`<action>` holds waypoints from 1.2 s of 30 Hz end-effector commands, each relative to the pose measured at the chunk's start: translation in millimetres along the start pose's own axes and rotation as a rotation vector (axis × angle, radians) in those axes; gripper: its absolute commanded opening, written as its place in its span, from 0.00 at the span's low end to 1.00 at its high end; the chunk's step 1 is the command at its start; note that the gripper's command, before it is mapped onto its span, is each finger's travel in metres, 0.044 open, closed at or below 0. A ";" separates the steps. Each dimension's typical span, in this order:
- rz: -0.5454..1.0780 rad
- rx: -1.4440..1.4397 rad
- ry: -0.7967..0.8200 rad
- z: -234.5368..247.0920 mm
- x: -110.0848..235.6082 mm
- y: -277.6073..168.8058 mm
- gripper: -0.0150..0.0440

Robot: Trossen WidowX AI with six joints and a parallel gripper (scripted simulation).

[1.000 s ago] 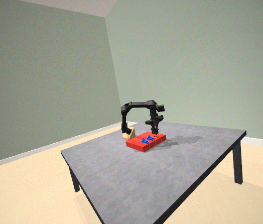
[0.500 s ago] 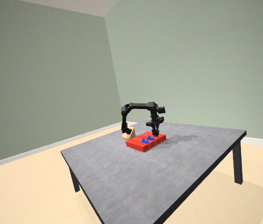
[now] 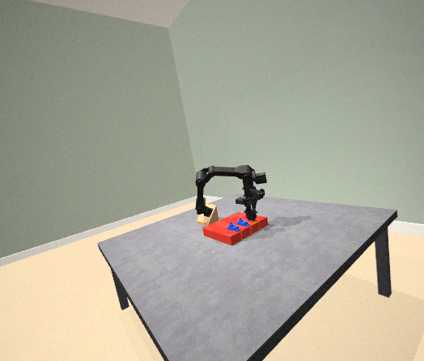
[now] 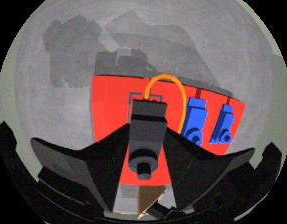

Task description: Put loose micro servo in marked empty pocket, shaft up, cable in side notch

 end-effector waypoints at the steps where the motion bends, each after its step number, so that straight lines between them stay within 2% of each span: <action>1: -0.007 0.001 -0.001 -1.0 -1.9 0.4 0.25; 36: -0.007 0.000 -0.002 -1.3 -40.4 0.6 0.25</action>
Point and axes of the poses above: the point midway between the two fingers, 35 mm back from their tips, its own x axis back along the fingers, its own z axis across the jaws, y = z × x, the point moved 5 cm from there along x, back along the fingers, and after that the axes turned 4 degrees about x, right-handed, at the moved point
